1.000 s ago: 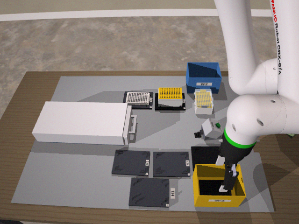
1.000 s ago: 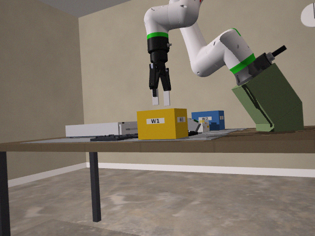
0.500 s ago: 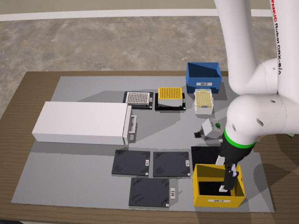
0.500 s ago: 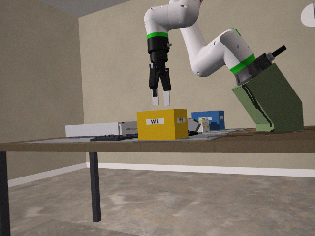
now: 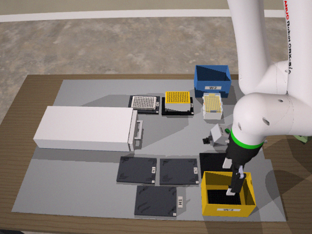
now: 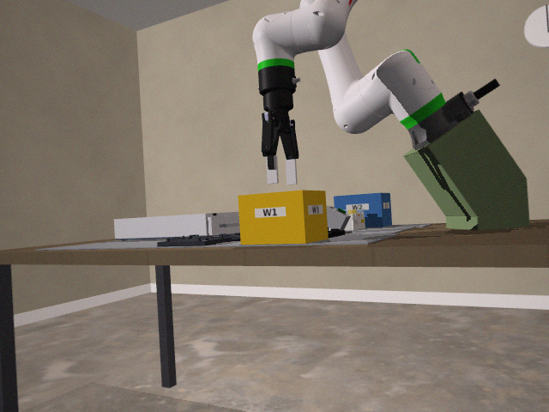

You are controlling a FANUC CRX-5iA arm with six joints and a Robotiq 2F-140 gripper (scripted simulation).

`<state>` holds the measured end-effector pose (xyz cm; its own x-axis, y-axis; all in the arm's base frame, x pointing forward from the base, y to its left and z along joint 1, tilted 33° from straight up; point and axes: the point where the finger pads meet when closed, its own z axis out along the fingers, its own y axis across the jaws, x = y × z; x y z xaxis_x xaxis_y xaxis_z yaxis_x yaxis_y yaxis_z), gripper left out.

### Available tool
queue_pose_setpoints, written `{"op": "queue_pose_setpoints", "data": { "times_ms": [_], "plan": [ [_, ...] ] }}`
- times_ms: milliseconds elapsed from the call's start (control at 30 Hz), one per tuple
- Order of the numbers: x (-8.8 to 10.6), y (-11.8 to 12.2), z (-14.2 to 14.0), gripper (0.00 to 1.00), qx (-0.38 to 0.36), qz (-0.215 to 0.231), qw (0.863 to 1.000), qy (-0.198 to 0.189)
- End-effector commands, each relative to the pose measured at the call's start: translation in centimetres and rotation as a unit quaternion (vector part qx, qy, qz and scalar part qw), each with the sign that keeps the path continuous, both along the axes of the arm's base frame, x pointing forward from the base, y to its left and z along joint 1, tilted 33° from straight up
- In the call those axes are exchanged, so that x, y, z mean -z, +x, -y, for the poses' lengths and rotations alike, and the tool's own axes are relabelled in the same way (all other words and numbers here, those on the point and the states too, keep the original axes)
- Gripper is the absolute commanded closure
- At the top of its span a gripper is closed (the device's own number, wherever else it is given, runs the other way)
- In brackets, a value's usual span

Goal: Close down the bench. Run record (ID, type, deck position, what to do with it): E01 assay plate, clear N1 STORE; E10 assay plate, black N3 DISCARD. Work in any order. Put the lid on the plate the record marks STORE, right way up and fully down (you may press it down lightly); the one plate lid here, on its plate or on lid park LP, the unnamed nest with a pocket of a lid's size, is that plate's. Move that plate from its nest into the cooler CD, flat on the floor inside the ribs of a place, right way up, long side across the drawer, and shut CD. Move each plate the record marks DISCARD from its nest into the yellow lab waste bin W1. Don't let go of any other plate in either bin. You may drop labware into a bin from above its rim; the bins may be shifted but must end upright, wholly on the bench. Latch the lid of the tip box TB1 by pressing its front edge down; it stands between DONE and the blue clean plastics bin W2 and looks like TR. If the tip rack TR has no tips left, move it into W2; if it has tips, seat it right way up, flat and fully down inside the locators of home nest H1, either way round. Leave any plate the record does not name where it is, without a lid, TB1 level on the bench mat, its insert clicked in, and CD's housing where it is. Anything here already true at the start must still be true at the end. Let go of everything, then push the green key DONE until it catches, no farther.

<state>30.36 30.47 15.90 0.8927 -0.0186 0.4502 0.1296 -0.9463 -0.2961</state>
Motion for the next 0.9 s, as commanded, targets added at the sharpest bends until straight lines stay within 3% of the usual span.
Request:
{"op": "queue_pose_setpoints", "data": {
  "times_ms": [0,867],
  "plan": [
    [0.1,0.7,1.5,0.34,-0.001,0.000,1.000,0.000],
    [1.0,4.2,9.5,0.34,-0.001,0.000,1.000,0.000]
  ]
}}
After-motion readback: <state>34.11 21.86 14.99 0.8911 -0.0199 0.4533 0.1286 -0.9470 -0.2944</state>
